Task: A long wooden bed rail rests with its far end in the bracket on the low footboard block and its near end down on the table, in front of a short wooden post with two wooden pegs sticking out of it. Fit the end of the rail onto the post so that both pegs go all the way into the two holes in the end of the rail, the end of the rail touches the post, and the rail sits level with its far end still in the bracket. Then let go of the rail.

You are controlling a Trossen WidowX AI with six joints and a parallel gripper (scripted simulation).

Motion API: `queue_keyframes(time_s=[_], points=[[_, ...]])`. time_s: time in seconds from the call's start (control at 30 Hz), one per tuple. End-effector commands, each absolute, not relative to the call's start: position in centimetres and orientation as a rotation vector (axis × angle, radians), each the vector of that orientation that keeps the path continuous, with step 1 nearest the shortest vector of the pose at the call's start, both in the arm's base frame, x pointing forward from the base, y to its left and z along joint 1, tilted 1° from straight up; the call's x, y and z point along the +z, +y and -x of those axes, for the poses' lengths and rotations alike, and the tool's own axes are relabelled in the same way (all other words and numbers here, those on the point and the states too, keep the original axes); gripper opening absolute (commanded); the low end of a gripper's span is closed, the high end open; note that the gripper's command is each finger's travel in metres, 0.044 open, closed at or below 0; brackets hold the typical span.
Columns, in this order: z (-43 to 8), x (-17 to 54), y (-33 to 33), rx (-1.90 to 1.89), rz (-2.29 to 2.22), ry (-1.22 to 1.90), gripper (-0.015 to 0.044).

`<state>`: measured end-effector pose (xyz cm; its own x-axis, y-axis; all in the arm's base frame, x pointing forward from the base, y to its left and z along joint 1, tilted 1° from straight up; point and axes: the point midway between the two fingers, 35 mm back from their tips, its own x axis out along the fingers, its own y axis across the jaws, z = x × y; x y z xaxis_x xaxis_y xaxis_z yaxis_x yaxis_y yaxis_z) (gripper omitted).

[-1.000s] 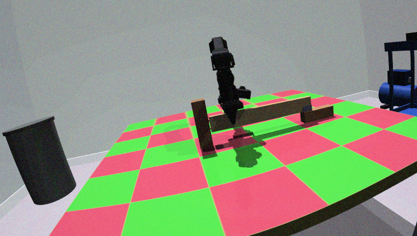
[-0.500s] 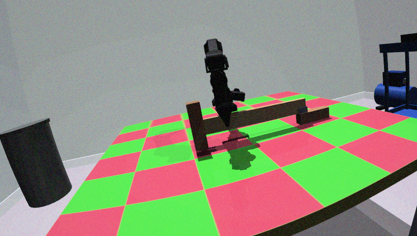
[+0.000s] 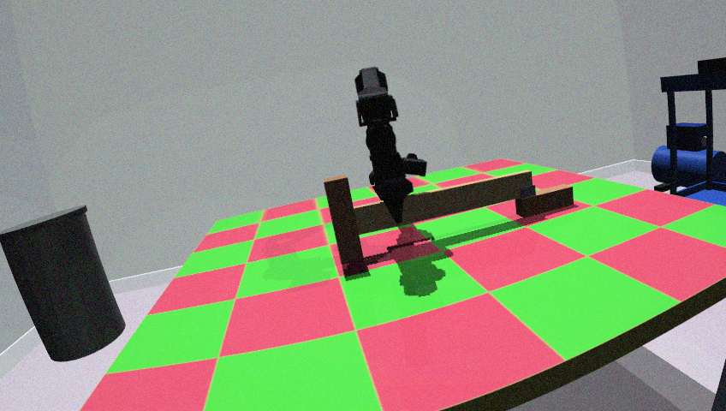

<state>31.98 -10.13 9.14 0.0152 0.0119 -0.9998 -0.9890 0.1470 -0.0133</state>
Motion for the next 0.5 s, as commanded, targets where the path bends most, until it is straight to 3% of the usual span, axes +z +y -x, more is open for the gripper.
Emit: queue_keyframes(time_s=[0.0,0.03,0.47], points=[[-32.0,9.1,-10.1,1.095,1.097,1.256,0.0420],[-32.0,9.1,-10.1,1.095,1.097,1.256,0.0440],[-32.3,12.1,-7.1,1.087,1.105,1.253,0.0440]])
